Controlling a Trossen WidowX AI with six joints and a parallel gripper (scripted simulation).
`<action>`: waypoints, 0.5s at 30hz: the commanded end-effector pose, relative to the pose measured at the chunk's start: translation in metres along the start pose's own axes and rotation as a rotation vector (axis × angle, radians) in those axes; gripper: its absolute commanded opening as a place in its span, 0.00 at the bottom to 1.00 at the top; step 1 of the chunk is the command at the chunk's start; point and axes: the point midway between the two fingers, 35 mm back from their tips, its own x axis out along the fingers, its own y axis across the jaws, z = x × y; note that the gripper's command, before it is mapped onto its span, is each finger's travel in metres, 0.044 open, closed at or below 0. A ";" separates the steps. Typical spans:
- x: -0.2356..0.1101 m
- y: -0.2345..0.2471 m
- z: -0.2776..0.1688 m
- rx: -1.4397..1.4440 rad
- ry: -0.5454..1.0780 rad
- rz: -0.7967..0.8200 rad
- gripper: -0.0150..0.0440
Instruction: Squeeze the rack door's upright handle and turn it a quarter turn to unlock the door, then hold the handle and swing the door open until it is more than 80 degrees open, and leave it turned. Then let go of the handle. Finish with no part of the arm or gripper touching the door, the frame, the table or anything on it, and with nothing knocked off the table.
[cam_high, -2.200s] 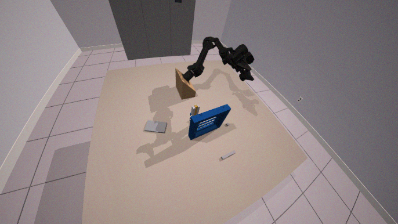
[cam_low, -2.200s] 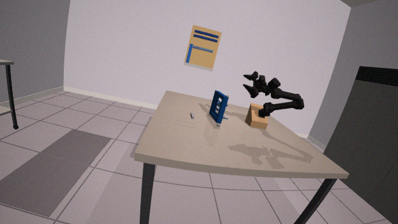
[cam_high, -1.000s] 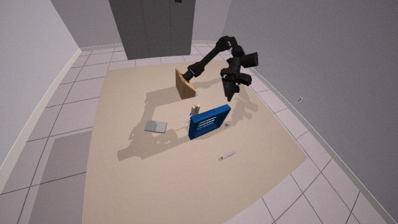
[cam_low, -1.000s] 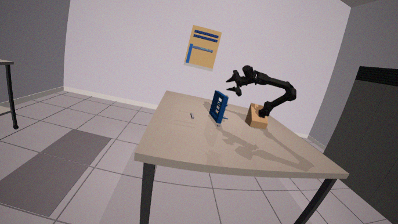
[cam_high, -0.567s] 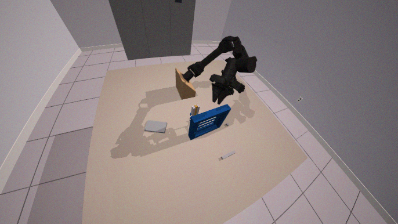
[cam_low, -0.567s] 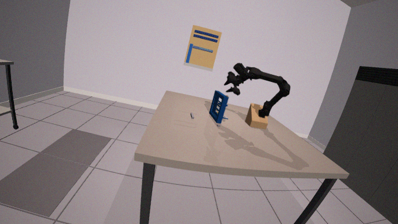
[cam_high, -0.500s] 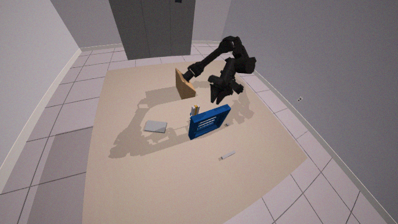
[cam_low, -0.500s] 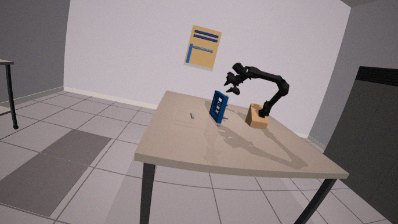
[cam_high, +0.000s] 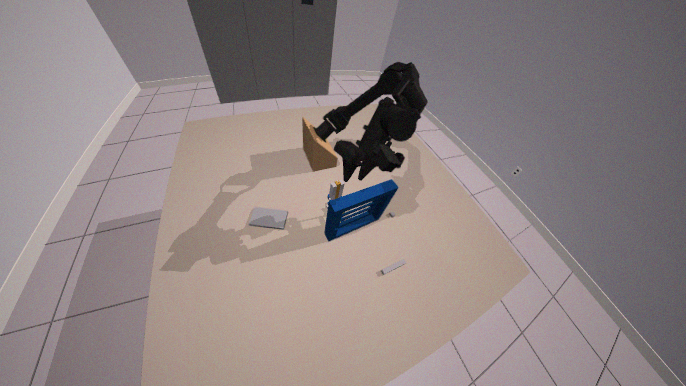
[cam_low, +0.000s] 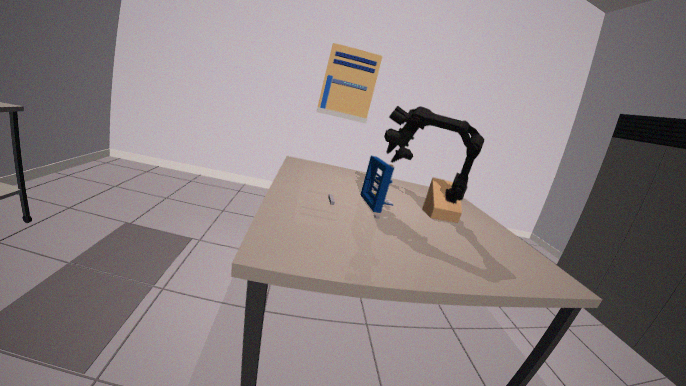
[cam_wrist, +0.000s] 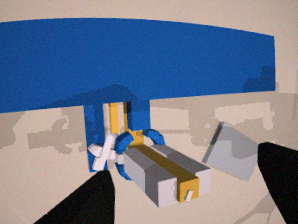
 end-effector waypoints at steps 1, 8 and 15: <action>0.004 -0.006 -0.005 0.020 0.033 0.070 0.76; 0.012 -0.014 -0.017 0.070 0.087 0.202 0.76; 0.017 -0.022 -0.028 0.128 0.123 0.337 0.76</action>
